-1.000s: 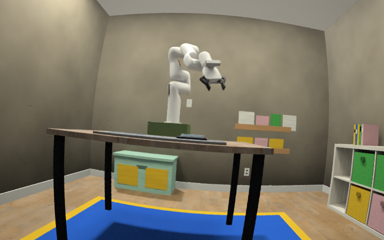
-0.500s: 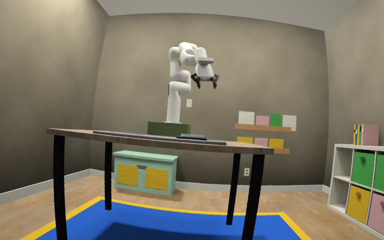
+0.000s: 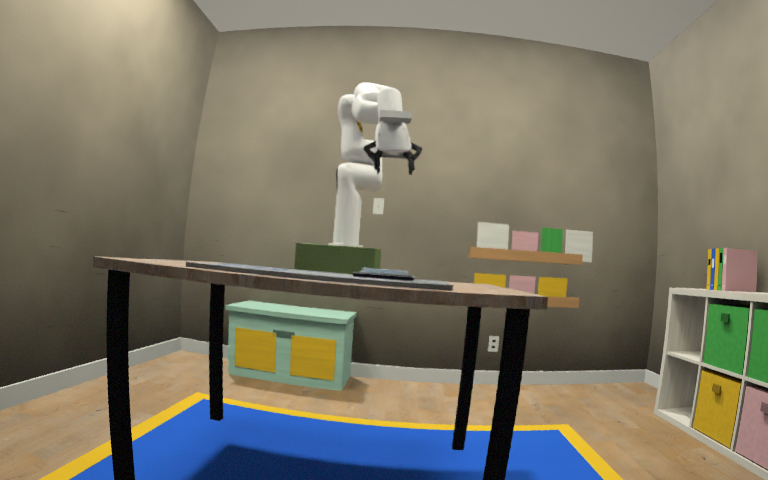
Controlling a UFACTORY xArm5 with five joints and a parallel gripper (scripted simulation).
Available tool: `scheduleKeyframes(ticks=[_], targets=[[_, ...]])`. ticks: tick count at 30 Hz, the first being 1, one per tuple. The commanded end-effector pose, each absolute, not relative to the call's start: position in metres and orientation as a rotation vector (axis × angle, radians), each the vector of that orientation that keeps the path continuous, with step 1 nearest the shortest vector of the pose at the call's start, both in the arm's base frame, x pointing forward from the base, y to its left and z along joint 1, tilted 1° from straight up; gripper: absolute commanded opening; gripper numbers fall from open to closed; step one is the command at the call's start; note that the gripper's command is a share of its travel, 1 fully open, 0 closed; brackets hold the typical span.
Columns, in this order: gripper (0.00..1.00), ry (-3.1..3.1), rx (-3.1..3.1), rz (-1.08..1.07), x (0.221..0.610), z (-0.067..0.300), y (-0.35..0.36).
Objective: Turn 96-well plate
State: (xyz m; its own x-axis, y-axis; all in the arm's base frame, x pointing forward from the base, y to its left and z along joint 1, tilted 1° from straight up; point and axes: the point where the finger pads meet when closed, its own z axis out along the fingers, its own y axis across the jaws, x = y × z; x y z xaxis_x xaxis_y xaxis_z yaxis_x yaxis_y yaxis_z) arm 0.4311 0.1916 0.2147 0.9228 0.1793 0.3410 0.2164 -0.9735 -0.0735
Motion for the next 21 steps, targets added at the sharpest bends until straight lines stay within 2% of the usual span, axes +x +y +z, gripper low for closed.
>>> scheduleKeyframes(ticks=[1,19,21], targets=[[1.00,-0.274,-3.010,-0.469,0.434,0.218,0.181],[1.00,-0.187,-3.081,-0.326,0.434,0.227,0.109],[1.00,-0.141,-3.107,-0.249,0.433,0.228,0.099]])
